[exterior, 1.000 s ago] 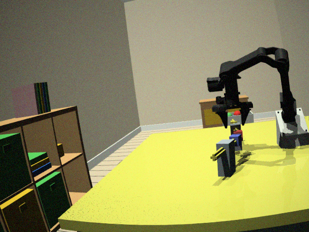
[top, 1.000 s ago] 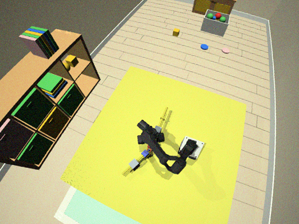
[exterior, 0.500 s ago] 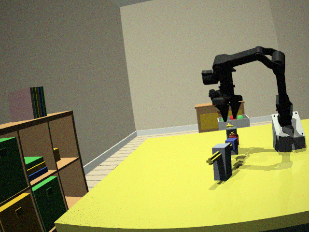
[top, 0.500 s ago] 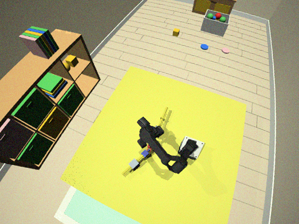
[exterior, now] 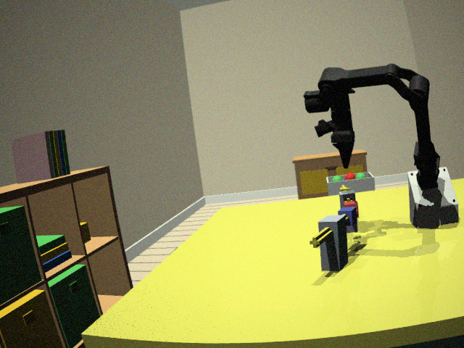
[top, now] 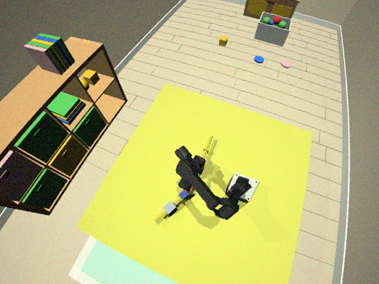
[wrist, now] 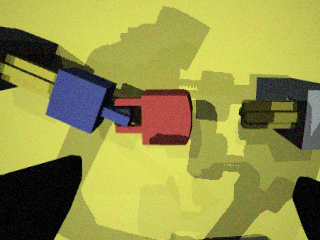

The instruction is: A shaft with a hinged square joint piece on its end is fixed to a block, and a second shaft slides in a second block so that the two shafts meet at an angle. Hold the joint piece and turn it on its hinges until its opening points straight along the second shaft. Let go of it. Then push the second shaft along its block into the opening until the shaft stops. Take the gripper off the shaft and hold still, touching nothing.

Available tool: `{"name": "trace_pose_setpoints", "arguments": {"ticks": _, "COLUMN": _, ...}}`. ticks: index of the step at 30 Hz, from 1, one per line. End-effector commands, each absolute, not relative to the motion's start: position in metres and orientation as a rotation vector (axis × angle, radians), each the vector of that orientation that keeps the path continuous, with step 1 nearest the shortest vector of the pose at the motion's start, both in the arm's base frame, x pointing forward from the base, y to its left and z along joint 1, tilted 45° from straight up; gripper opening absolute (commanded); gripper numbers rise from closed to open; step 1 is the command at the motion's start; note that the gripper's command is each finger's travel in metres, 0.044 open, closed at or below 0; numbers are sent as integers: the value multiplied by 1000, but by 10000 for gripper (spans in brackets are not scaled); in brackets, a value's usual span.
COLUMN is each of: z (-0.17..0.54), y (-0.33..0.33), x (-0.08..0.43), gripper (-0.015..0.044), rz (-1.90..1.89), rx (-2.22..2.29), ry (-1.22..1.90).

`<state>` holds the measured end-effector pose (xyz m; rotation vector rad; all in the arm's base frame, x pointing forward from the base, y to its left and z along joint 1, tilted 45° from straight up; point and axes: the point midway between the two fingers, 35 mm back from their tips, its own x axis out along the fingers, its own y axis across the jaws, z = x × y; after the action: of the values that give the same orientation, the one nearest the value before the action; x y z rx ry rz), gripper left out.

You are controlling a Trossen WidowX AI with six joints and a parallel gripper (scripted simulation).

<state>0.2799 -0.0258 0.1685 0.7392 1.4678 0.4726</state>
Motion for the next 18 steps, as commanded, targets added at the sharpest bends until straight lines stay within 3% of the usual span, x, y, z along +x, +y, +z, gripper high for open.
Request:
{"name": "trace_pose_setpoints", "arguments": {"ticks": 1, "z": 169, "y": -26, "x": 279, "gripper": 440, "rz": 485, "rx": 718, "ry": 1467}}
{"name": "trace_pose_setpoints", "arguments": {"ticks": 18, "z": 136, "y": -37, "x": 283, "gripper": 440, "rz": 252, "rx": 1118, "ry": 1620}}
